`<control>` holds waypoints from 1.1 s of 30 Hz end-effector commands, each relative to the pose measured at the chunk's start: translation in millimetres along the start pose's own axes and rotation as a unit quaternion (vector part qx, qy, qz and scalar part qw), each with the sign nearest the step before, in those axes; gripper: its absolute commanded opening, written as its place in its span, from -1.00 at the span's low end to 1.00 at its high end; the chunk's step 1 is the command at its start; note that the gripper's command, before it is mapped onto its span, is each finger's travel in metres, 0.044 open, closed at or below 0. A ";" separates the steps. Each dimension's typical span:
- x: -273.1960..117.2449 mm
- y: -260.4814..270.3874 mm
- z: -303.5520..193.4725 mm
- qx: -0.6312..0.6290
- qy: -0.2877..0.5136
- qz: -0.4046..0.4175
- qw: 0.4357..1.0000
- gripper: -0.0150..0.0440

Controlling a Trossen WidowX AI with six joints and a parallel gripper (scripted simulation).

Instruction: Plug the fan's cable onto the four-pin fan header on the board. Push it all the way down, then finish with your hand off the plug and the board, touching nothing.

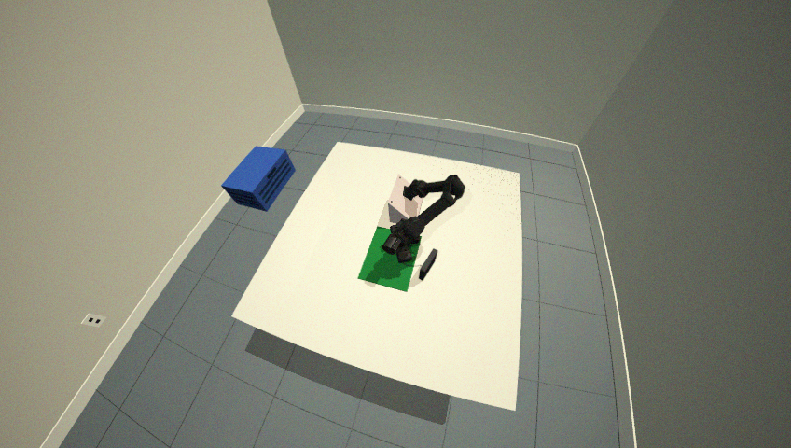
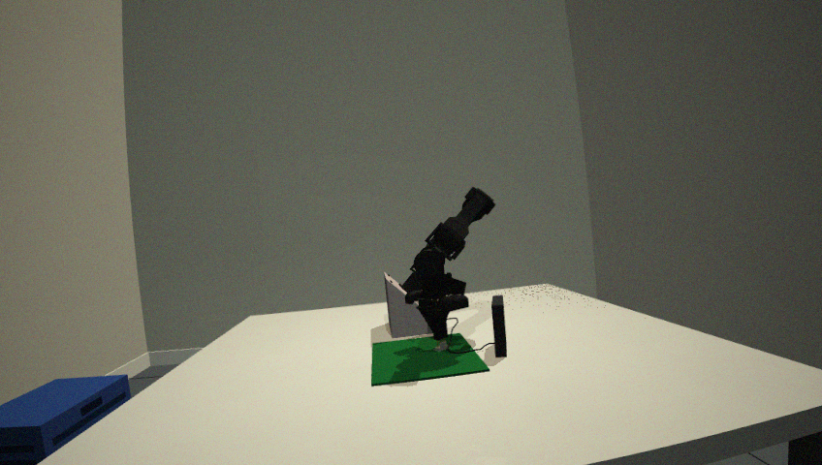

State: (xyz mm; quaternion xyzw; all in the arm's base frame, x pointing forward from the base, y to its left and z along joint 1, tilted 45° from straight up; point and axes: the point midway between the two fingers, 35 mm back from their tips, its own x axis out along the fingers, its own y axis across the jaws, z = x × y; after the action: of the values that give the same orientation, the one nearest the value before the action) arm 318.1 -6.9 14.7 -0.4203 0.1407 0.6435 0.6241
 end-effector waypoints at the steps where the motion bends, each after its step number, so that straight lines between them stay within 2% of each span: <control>1: 1.2 -0.4 0.5 0.004 -0.002 -0.001 1.000 -0.49; 33: 10.0 -0.4 0.7 0.005 -0.002 -0.002 1.000 -0.49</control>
State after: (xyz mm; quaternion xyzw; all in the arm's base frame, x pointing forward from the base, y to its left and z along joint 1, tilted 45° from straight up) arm 319.5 -1.5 9.1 -0.4189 0.1422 0.6427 0.6255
